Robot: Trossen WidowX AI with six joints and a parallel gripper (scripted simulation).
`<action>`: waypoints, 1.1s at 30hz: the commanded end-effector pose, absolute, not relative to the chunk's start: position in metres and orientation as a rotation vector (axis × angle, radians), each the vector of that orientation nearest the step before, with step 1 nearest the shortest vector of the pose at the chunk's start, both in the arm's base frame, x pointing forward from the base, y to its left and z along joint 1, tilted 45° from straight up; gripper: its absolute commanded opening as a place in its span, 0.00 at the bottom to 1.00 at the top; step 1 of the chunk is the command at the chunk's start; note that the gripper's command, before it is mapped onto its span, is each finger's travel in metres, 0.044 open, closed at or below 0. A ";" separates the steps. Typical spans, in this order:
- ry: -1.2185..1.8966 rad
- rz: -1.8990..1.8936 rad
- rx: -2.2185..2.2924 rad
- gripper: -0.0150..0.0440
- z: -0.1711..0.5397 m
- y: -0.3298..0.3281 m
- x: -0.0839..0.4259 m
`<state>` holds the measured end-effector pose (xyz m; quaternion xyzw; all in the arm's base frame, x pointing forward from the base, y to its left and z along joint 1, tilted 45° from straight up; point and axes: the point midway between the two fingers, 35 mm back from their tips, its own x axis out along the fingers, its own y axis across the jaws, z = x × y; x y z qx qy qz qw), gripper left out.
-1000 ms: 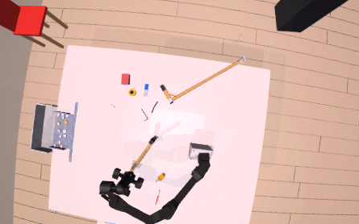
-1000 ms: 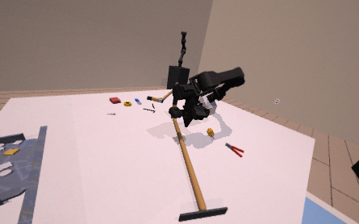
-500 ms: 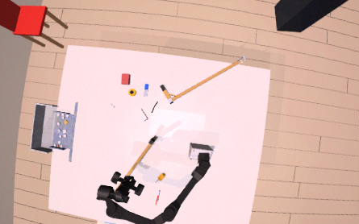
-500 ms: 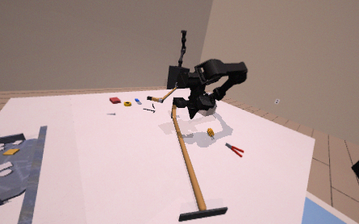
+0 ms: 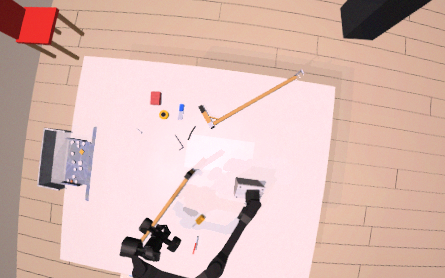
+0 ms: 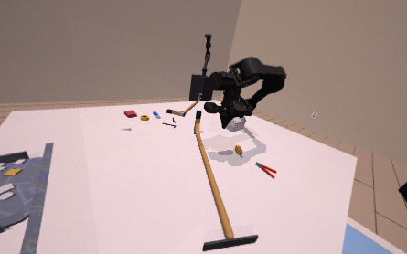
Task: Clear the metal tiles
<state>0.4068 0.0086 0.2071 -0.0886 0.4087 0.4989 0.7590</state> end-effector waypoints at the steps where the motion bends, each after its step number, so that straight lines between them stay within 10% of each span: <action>1: 0.896 1.089 -0.184 0.25 0.201 0.015 0.409; 33: 0.911 1.075 -0.163 0.25 0.143 0.071 0.429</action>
